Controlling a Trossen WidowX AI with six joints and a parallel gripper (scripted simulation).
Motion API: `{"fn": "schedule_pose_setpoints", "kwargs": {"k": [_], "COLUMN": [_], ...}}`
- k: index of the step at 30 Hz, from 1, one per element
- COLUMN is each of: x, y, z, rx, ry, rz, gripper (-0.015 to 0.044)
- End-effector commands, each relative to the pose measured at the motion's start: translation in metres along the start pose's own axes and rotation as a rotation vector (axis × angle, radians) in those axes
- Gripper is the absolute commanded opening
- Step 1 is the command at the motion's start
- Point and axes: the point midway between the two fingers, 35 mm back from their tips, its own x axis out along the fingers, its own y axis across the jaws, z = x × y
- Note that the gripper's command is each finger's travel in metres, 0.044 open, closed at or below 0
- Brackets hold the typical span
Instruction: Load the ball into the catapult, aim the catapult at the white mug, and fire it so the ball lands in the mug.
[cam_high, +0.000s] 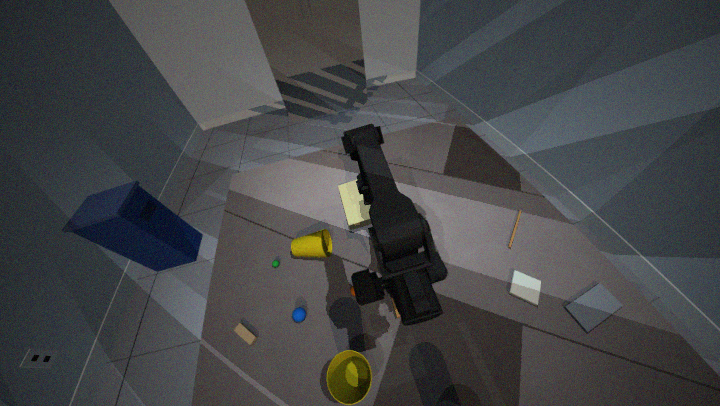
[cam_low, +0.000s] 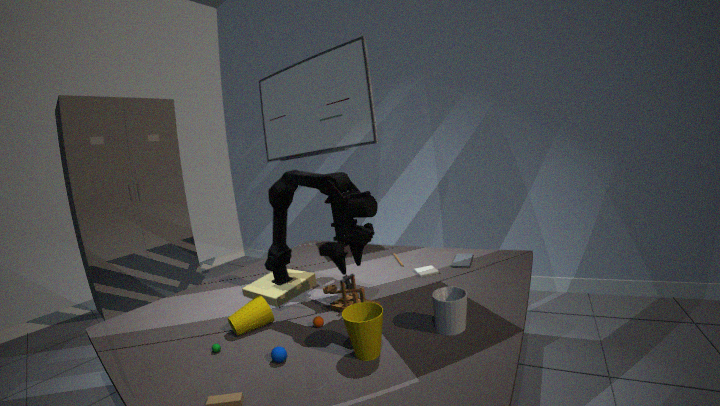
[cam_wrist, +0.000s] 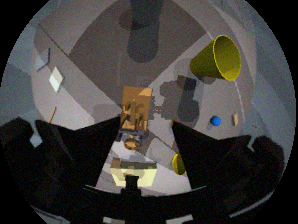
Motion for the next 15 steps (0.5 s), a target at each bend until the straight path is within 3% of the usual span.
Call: {"fn": "schedule_pose_setpoints", "kwargs": {"k": [1, 7, 15], "x": [0.036, 0.078, 0.082], "y": [-0.047, -0.106, -0.108], "z": [-0.019, -0.061, -0.067], "rx": [0.011, -0.005, -0.006], "ry": [0.037, 0.032, 0.032], "rz": [-0.004, -0.013, -0.014], "gripper": [0.0300, 0.0300, 0.0300]}}
